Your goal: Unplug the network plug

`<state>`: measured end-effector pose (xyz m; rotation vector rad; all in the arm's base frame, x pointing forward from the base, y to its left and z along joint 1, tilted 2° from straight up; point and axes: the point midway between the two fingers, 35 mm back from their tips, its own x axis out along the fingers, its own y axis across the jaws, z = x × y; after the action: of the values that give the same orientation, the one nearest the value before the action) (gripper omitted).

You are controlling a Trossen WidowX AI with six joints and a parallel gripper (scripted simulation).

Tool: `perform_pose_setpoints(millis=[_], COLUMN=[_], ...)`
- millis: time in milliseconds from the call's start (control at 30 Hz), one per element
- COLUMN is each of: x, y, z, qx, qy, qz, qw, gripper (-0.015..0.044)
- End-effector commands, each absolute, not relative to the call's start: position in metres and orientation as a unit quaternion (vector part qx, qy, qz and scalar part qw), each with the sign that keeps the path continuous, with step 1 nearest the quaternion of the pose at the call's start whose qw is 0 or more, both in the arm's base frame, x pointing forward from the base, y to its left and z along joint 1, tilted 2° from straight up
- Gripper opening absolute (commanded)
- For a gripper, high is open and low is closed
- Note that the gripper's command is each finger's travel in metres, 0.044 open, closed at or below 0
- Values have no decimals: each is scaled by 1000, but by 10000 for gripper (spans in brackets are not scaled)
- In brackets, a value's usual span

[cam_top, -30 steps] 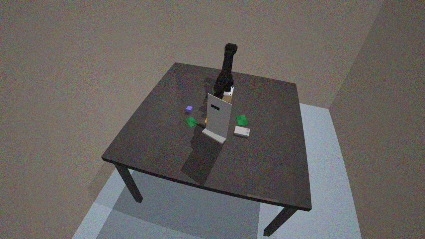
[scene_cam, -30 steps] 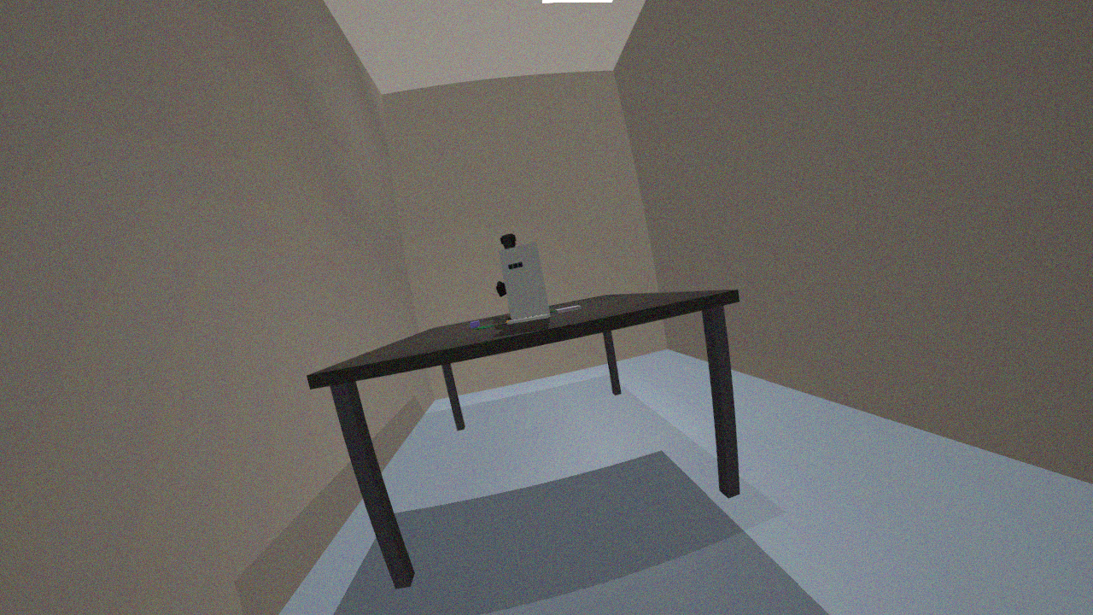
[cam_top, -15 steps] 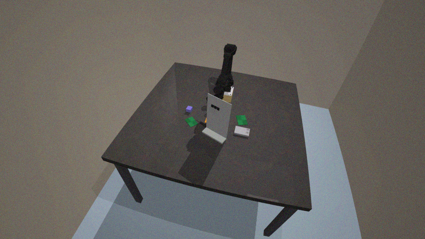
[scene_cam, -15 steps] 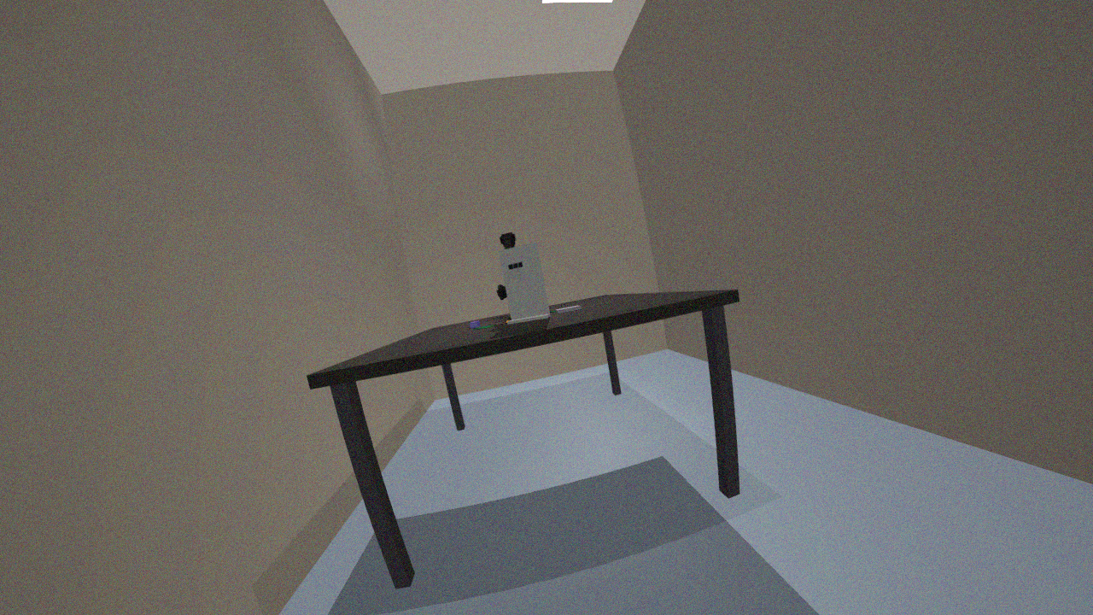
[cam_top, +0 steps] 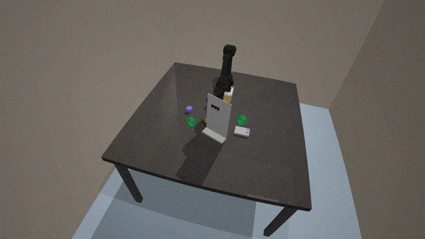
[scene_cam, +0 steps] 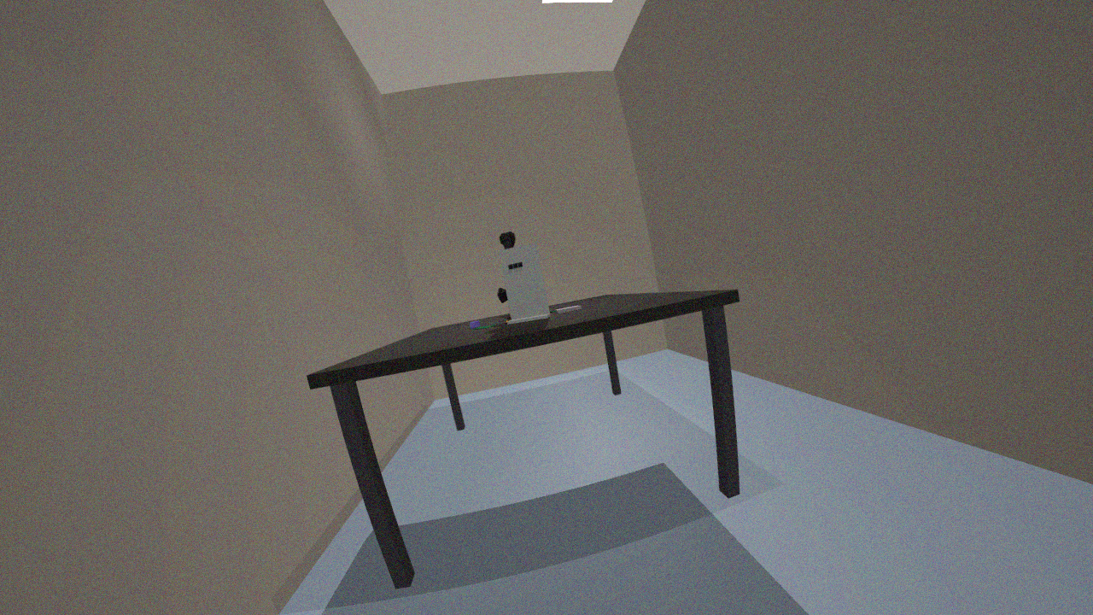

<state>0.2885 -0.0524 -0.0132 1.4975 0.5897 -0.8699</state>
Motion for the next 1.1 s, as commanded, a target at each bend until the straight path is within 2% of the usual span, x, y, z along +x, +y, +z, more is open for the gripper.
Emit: perform_pose_setpoints(millis=[0, 1067], x=[284, 286], y=[-52, -54], z=[-21, -21], qx=[647, 648], qy=[261, 258], qz=[-381, -381], qw=[607, 607], gripper=[0, 0])
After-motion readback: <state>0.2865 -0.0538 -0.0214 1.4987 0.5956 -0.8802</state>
